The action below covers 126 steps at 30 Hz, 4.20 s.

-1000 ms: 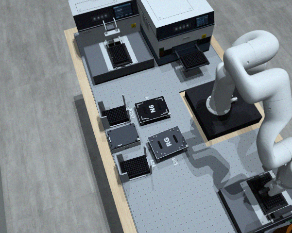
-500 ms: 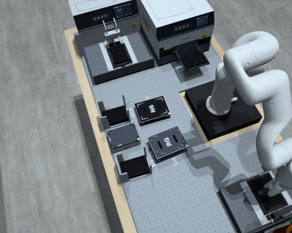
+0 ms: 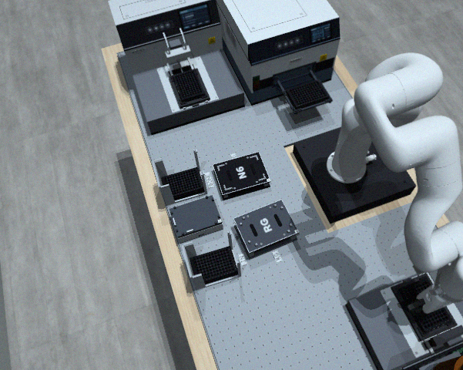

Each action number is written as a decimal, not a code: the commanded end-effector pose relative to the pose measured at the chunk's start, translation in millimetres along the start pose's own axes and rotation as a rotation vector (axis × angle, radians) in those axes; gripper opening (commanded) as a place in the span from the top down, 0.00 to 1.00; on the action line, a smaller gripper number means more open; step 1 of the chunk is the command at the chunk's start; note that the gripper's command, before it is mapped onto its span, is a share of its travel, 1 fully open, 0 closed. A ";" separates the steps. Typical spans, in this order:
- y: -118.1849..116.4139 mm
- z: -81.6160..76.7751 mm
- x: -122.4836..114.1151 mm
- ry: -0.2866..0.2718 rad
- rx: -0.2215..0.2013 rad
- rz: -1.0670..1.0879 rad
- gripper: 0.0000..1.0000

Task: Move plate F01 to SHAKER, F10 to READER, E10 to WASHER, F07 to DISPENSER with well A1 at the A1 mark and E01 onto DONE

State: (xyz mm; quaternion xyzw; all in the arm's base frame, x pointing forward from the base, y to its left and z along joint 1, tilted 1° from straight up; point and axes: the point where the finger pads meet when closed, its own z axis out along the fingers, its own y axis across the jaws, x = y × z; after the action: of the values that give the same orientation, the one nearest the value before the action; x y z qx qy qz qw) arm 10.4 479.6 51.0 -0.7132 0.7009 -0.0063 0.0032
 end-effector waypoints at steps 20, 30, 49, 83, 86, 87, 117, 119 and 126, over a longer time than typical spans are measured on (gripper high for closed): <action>-0.1 1.7 -1.6 -0.005 0.001 0.000 0.00; -0.1 4.4 -1.6 -0.005 0.001 0.000 0.00; -0.1 10.1 -1.6 -0.005 0.001 0.000 0.00; 0.0 10.0 -1.7 -0.005 0.001 0.000 1.00; 0.0 10.0 -1.7 -0.005 0.001 0.000 1.00; 0.0 9.9 -1.7 -0.005 0.001 0.000 1.00; 0.0 9.7 -1.7 -0.005 0.001 0.000 1.00; 0.0 9.0 -1.7 -0.005 0.001 0.000 1.00; 0.0 6.7 -1.7 -0.005 0.001 0.000 1.00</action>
State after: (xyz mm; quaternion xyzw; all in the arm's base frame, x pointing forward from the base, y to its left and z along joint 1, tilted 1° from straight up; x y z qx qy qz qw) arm 10.5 479.2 41.2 -0.7132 0.7009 -0.0066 0.0029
